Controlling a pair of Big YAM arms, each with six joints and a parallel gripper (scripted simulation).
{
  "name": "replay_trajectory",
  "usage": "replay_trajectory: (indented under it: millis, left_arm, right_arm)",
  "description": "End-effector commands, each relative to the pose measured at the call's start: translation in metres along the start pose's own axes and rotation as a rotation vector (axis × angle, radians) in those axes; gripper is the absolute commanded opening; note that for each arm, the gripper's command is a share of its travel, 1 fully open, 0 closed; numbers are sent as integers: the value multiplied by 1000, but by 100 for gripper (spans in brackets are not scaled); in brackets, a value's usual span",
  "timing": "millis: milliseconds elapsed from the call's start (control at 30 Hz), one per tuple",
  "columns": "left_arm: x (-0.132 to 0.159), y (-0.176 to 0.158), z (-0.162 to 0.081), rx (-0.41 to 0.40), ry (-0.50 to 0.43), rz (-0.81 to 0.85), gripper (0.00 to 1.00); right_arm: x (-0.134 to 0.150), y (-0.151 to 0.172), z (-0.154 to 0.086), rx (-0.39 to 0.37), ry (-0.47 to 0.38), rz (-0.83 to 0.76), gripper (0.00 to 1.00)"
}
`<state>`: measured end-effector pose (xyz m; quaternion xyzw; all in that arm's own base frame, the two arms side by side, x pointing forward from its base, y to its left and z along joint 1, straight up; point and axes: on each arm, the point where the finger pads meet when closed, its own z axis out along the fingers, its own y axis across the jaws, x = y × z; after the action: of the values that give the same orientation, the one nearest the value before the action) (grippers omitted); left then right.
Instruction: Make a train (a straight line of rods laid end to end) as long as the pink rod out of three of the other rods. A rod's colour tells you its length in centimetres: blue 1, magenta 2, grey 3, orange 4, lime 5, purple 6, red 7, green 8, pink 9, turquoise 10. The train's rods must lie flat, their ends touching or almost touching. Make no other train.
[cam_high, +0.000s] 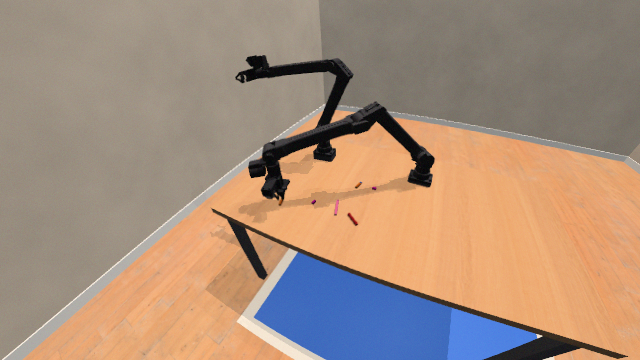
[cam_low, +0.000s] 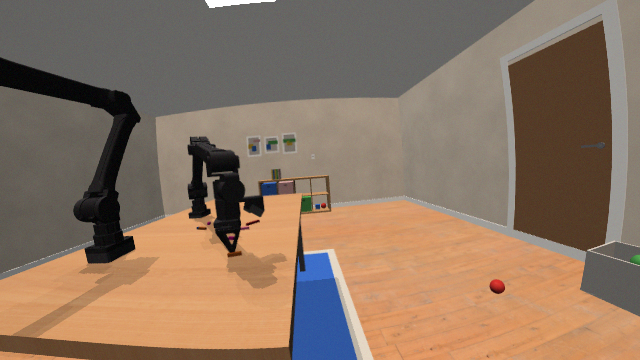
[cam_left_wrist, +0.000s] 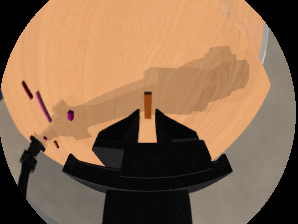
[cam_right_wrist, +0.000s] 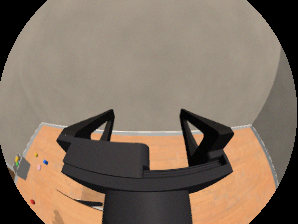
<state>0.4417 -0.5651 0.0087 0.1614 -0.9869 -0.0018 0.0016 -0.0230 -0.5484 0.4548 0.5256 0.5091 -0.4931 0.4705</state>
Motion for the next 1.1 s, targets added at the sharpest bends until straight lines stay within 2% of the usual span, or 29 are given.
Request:
replay_trajectory:
  millis: [0,533,667,833,933,967,1033,1067]
  left_arm:
    - [-5,-19,-30,61,-23,-9,23]
    - [-6,-20,-26,61,-24,-9,23]
    - [-6,-22,-14,61,-23,-9,23]
    - [-1,-6,10,12,-7,-9,23]
    - [0,-5,10,11,-6,-9,23]
    - [-6,-21,-12,59,-23,-9,23]
    - [-6,-22,-9,65,-25,-8,23]
    - [-5,-18,1,47,-19,-8,23]
  right_arm:
    - [-45,-4,-7,9,-71,8,100]
    - [-45,-4,-7,9,-71,8,100]
    - [-45,-4,-7,9,-71,8,100]
    - [-45,-4,-7,9,-71,8,100]
    - [-45,-4,-7,9,-71,8,100]
    - [-45,-4,-7,9,-71,8,100]
    - [-45,-4,-7,9,-71,8,100]
    - [-45,-4,-7,9,-71,8,100]
